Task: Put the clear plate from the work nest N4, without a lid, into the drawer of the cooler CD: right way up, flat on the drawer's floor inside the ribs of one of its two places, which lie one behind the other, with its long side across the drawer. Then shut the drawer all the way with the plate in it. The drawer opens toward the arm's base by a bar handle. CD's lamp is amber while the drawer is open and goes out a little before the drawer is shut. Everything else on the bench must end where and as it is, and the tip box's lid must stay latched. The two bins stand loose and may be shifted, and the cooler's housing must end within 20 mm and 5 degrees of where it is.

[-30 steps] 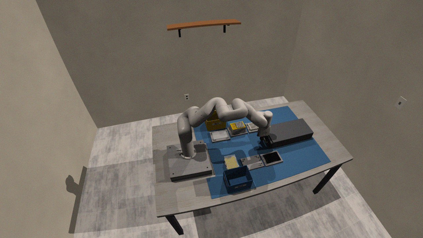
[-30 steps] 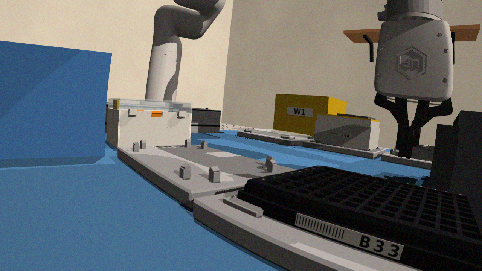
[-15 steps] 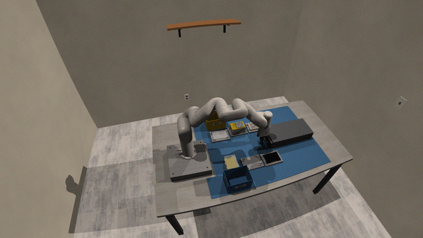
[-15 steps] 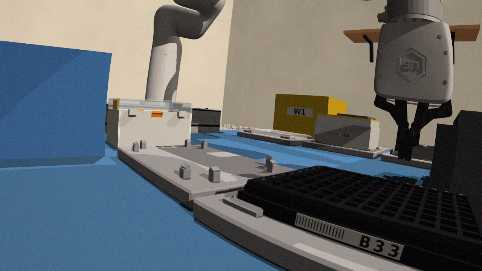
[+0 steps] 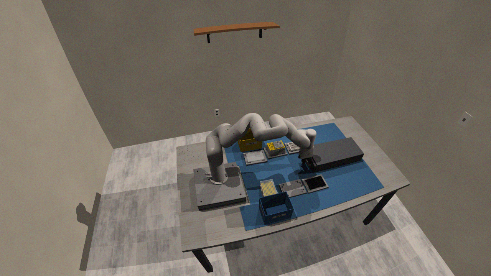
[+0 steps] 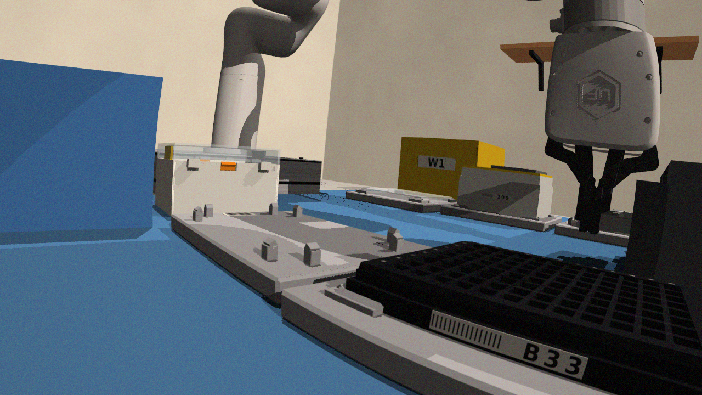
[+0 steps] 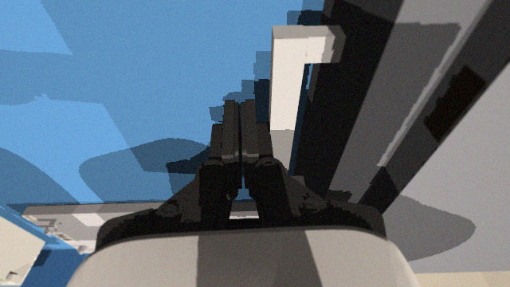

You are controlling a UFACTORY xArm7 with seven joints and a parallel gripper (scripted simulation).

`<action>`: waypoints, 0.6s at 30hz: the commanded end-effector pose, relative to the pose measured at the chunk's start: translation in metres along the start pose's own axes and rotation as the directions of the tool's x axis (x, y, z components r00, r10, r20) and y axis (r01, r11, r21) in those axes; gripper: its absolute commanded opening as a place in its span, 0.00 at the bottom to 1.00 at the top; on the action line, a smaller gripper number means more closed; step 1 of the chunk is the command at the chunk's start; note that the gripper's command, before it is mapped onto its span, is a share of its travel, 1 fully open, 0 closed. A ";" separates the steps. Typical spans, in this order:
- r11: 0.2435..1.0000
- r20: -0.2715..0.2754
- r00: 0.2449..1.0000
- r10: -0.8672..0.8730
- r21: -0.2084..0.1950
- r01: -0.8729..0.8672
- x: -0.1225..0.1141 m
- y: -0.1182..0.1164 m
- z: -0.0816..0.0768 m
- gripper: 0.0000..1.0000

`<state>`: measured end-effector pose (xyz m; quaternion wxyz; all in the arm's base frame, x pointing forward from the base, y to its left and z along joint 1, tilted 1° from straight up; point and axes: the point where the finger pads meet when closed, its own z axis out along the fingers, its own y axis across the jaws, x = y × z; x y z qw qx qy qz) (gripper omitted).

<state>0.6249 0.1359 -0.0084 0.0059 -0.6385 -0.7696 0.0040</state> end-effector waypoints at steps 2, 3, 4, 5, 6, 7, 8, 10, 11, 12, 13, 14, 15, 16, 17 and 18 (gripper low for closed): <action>0.999 -0.001 1.000 0.001 -0.032 -0.001 0.000 0.006 -0.006 0.00; 0.999 -0.001 1.000 0.001 -0.032 -0.001 0.000 0.004 -0.006 0.00; 0.999 -0.001 1.000 0.001 -0.032 -0.001 0.000 0.003 -0.006 0.00; 0.999 -0.001 1.000 0.001 -0.032 -0.001 0.000 0.001 -0.006 0.00; 0.999 -0.001 1.000 0.001 -0.032 -0.001 0.000 -0.001 -0.006 0.00; 0.999 -0.001 1.000 0.001 -0.032 -0.001 0.000 -0.002 -0.006 0.00; 0.999 -0.001 1.000 0.001 -0.032 -0.001 0.000 -0.004 -0.006 0.00; 0.999 -0.001 1.000 0.001 -0.032 -0.001 0.000 -0.004 -0.006 0.00; 0.999 -0.001 1.000 0.001 -0.032 -0.001 0.000 -0.006 -0.006 0.00; 0.999 -0.001 1.000 0.001 -0.032 -0.001 0.000 -0.007 -0.006 0.00; 0.999 -0.001 1.000 0.001 -0.032 -0.001 0.000 -0.009 -0.006 0.00; 0.999 -0.001 1.000 0.001 -0.032 -0.001 0.000 -0.011 -0.005 0.00; 0.999 -0.001 1.000 0.001 -0.032 -0.001 0.000 -0.012 -0.005 0.00; 0.999 -0.001 1.000 0.001 -0.032 -0.001 0.000 -0.014 -0.005 0.00; 0.999 -0.001 1.000 0.001 -0.032 -0.001 0.000 -0.016 -0.005 0.00; 0.999 -0.001 1.000 0.001 -0.032 -0.001 0.000 -0.017 -0.005 0.00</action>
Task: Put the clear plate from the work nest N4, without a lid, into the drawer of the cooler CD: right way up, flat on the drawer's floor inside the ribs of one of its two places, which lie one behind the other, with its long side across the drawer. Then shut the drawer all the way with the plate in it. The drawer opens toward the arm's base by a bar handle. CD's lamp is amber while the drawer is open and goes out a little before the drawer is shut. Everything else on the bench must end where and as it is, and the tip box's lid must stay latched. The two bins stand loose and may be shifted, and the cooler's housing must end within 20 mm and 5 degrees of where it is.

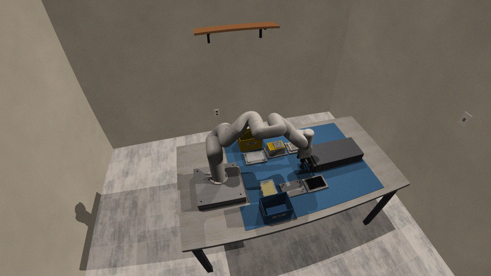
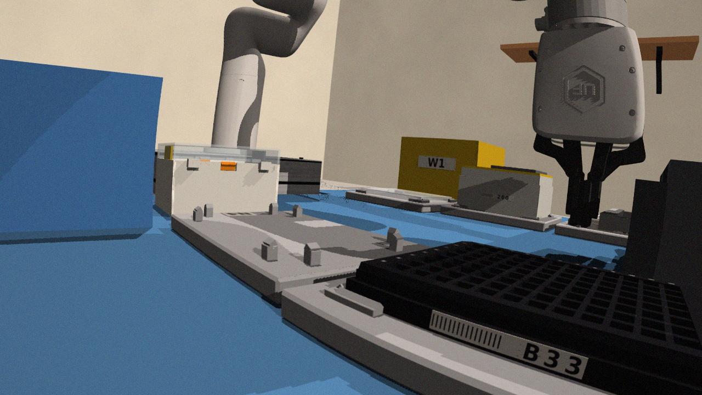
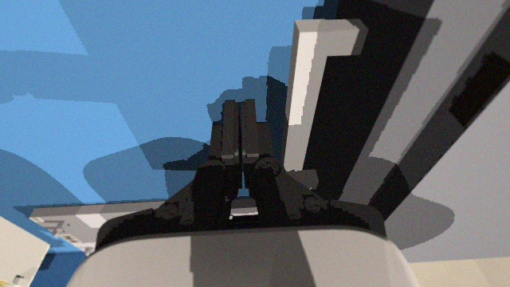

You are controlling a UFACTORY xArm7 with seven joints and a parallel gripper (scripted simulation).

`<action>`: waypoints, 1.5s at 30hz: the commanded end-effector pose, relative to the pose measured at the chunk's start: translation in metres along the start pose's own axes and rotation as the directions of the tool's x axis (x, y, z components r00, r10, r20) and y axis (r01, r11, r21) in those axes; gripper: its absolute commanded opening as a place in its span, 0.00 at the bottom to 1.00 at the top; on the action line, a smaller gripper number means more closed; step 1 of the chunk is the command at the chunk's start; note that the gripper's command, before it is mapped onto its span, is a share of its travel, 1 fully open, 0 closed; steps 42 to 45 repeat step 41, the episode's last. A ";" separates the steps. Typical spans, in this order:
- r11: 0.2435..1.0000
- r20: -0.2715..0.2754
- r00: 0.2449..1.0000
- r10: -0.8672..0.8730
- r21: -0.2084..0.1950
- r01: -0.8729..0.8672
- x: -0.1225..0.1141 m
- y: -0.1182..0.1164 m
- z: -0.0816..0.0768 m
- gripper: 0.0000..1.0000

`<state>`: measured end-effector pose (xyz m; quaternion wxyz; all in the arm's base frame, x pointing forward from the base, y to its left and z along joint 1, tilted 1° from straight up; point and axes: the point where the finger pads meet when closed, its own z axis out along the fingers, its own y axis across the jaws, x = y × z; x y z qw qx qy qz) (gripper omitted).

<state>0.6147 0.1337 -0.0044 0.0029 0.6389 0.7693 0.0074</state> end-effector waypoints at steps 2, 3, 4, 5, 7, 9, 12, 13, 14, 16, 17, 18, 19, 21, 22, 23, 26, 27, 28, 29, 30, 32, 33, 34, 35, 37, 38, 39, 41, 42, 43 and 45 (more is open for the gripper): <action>1.000 0.000 1.000 0.000 -0.003 0.000 0.000 -0.010 -0.002 0.00; 1.000 0.000 1.000 0.000 -0.003 0.000 0.000 -0.012 -0.002 0.00; 1.000 0.000 1.000 0.000 -0.003 0.000 0.000 -0.013 -0.002 0.00; 1.000 0.000 1.000 0.000 -0.003 0.000 0.000 -0.015 -0.002 0.00; 1.000 0.000 1.000 0.000 -0.003 0.000 0.000 -0.018 -0.002 0.00; 1.000 0.000 1.000 0.000 -0.003 0.000 0.000 -0.018 -0.002 0.00; 1.000 0.000 1.000 0.000 -0.003 0.000 0.000 -0.023 -0.002 0.00; 1.000 0.000 1.000 0.000 -0.003 0.000 0.000 -0.025 -0.002 0.00; 1.000 0.000 1.000 0.000 -0.003 0.000 0.000 -0.027 -0.002 0.00; 1.000 0.000 1.000 0.000 -0.003 0.000 0.000 -0.030 -0.001 0.00; 1.000 0.000 1.000 0.000 -0.003 0.000 0.000 -0.032 -0.001 0.00; 1.000 0.000 1.000 0.000 -0.003 0.000 0.000 -0.033 -0.001 0.00; 1.000 0.000 1.000 0.000 -0.003 0.000 0.000 -0.035 -0.001 0.00; 1.000 0.000 1.000 0.000 -0.003 0.000 0.000 -0.038 -0.001 0.00; 1.000 0.000 1.000 0.000 -0.003 0.000 0.000 -0.040 -0.001 0.00; 1.000 0.000 1.000 0.000 -0.003 0.000 0.000 -0.042 -0.001 0.00; 1.000 0.000 1.000 0.000 -0.003 0.000 0.000 -0.043 -0.001 0.00; 1.000 0.000 1.000 0.000 -0.003 0.000 0.000 -0.043 -0.001 0.00; 1.000 0.000 1.000 0.000 -0.003 0.000 0.000 -0.043 -0.001 0.00; 1.000 0.000 1.000 0.000 -0.003 0.000 0.000 -0.043 -0.001 0.00; 1.000 0.000 1.000 0.000 -0.003 0.000 0.000 -0.043 -0.001 0.00; 1.000 0.000 1.000 0.000 -0.003 0.000 0.000 -0.043 -0.001 0.00; 1.000 0.000 1.000 0.000 -0.003 0.000 0.000 -0.043 -0.001 0.00; 1.000 0.000 1.000 0.000 -0.003 0.000 0.000 -0.043 -0.001 0.00; 1.000 0.000 1.000 0.000 -0.003 0.000 0.000 -0.043 -0.001 0.00; 1.000 0.000 1.000 0.000 -0.003 0.000 0.000 -0.043 -0.001 0.00; 1.000 0.000 1.000 0.000 -0.003 0.000 0.000 -0.043 -0.001 0.00; 1.000 0.000 1.000 0.000 -0.003 0.000 0.000 -0.043 -0.001 0.00; 1.000 0.000 1.000 0.000 -0.003 0.000 0.000 -0.043 -0.001 0.00; 1.000 0.000 1.000 0.000 -0.003 0.000 0.000 -0.043 -0.001 0.00; 1.000 0.000 1.000 0.000 -0.003 0.000 0.000 -0.043 -0.001 0.00; 1.000 0.000 1.000 0.000 -0.003 0.000 0.000 -0.043 -0.001 0.00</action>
